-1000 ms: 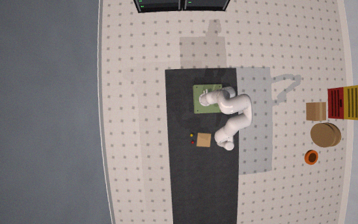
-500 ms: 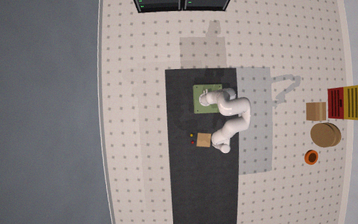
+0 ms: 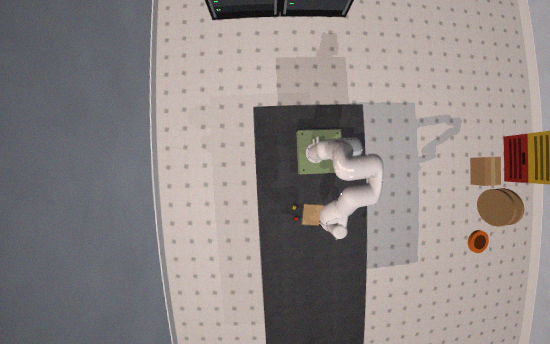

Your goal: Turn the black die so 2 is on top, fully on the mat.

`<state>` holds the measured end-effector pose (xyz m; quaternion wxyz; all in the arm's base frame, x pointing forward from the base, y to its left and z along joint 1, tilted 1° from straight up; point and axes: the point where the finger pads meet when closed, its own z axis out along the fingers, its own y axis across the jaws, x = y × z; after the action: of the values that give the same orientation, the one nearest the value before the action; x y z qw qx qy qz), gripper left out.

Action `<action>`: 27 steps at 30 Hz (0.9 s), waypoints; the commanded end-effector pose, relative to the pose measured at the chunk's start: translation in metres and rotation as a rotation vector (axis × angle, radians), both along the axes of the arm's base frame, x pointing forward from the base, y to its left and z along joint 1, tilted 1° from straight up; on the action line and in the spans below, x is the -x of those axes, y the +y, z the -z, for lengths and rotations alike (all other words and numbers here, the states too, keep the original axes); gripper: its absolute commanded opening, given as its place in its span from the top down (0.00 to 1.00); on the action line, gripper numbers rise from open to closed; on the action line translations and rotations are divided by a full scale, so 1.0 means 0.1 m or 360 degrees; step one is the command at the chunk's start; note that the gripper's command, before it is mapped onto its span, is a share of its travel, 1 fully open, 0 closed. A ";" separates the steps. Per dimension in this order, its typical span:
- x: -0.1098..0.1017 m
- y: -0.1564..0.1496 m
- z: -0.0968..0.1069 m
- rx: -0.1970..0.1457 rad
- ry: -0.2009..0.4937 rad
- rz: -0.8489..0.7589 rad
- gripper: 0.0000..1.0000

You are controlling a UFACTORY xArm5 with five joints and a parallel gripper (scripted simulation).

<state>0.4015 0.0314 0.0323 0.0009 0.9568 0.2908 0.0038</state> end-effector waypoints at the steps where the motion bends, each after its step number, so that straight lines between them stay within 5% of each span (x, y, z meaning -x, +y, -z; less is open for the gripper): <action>1: -0.07 -0.13 0.00 -0.0002 -0.0003 0.0269 0.85; 17: -0.18 -0.50 0.01 -0.0007 -0.0003 0.0981 0.85; 27: -0.18 -0.51 0.02 -0.0022 -0.0054 0.1014 0.85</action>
<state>0.4187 -0.0197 0.0300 0.0002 0.9997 -0.0215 0.0066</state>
